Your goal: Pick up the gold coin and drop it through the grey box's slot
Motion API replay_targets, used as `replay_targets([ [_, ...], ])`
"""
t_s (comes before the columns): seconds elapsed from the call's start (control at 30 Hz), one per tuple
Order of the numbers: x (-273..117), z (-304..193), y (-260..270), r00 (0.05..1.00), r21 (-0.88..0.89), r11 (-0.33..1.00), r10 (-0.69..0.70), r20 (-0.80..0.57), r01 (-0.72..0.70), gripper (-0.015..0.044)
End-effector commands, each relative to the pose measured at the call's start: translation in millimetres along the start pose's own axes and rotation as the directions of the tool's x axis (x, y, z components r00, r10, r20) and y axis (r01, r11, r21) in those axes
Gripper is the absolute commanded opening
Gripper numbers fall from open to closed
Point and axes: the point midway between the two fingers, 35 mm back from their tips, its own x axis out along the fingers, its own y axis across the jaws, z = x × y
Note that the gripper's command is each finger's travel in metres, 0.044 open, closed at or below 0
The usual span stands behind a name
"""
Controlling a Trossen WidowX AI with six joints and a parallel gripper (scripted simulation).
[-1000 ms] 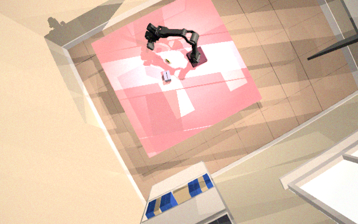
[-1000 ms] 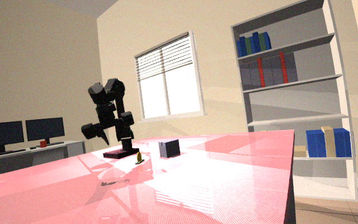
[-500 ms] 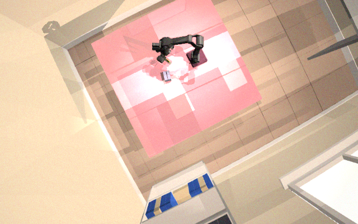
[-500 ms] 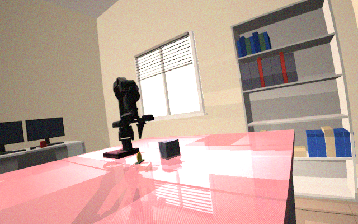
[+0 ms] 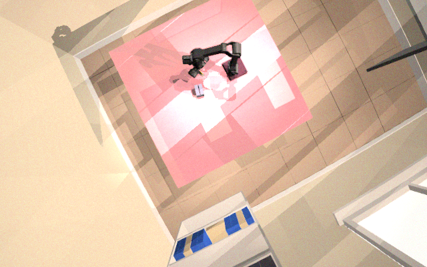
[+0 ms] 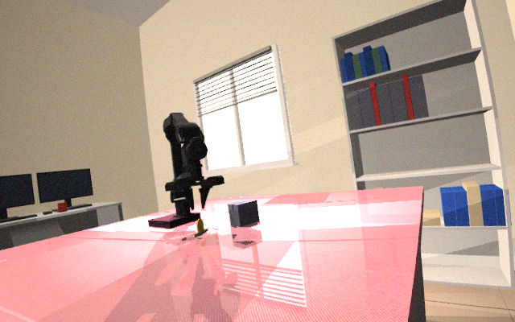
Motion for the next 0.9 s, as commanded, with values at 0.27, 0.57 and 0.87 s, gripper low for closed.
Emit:
replay_targets([
  [0.27, 21.7, 0.5, -0.2, 1.0, 0.005, 1.0, 0.001, 0.009, -0.001, 0.0161],
  [0.57, 36.3, 1.1, 0.2, 1.0, 0.005, 1.0, 0.001, 0.009, -0.001, 0.0161],
  [0.87, 50.8, 1.0, 0.1, 1.0, 0.005, 1.0, 0.001, 0.009, -0.001, 0.0161],
])
